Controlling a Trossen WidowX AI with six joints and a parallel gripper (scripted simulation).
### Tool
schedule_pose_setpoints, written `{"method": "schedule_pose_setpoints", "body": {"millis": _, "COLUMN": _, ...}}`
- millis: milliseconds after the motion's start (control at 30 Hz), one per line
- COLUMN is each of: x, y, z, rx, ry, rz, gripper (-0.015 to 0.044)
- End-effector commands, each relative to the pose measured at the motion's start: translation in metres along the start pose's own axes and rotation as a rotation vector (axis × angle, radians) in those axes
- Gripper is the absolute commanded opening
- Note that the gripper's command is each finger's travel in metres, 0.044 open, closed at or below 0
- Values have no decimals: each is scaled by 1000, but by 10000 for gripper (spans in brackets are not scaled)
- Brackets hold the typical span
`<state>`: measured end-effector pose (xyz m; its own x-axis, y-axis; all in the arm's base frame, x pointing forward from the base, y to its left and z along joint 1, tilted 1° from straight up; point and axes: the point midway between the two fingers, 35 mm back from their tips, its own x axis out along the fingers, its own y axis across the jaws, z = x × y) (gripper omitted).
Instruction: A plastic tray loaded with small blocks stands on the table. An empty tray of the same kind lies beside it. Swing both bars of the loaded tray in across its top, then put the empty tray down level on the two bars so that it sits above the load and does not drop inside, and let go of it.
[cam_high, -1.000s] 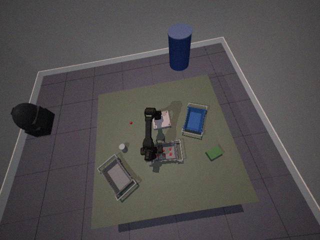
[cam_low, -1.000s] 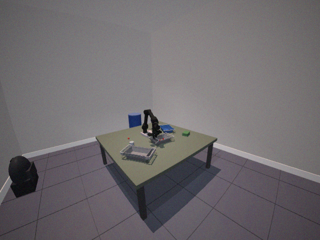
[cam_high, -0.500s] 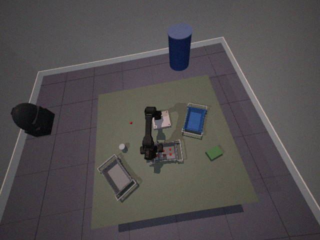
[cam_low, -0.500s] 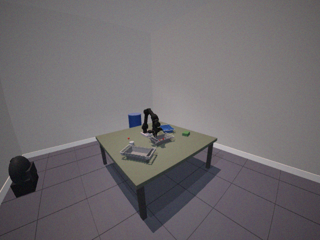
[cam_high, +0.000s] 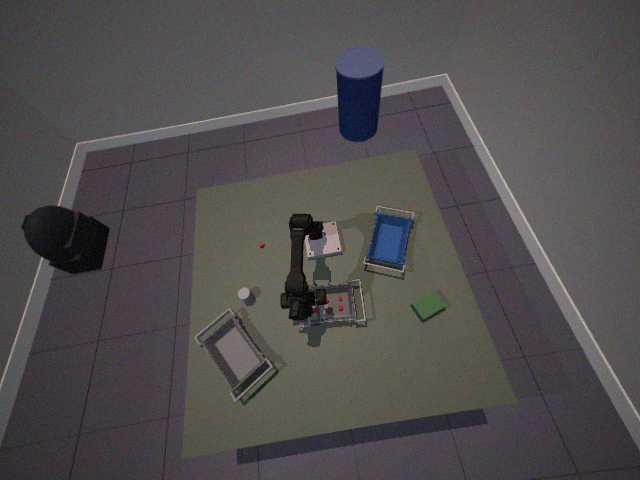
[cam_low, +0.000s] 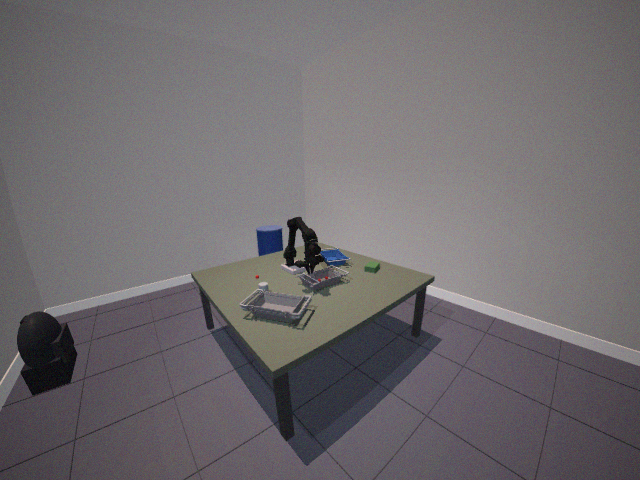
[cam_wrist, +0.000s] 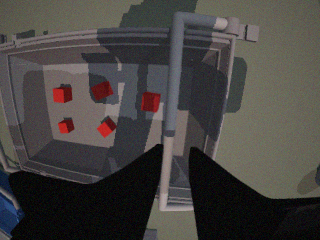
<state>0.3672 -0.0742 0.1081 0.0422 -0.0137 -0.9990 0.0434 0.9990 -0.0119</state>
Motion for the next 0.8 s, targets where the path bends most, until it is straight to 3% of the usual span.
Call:
{"method": "schedule_pose_setpoints", "body": {"millis": 0, "x": 0, "y": 0, "z": 0, "rx": 0, "ry": -2, "rz": 0, "gripper": 87}}
{"method": "schedule_pose_setpoints", "body": {"millis": 400, "x": -5, "y": 0, "z": 1, "rx": 0, "ry": -2, "rz": 0, "gripper": 87}}
{"method": "schedule_pose_setpoints", "body": {"millis": 667, "x": -82, "y": 1, "z": -2, "rx": 0, "ry": 0, "rz": 0, "gripper": 87}}
{"method": "schedule_pose_setpoints", "body": {"millis": 700, "x": -53, "y": 2, "z": 1, "rx": -22, "ry": 5, "rz": 1, "gripper": 87}}
{"method": "schedule_pose_setpoints", "body": {"millis": 767, "x": -51, "y": 15, "z": 6, "rx": -184, "ry": 1, "rz": 0, "gripper": 87}}
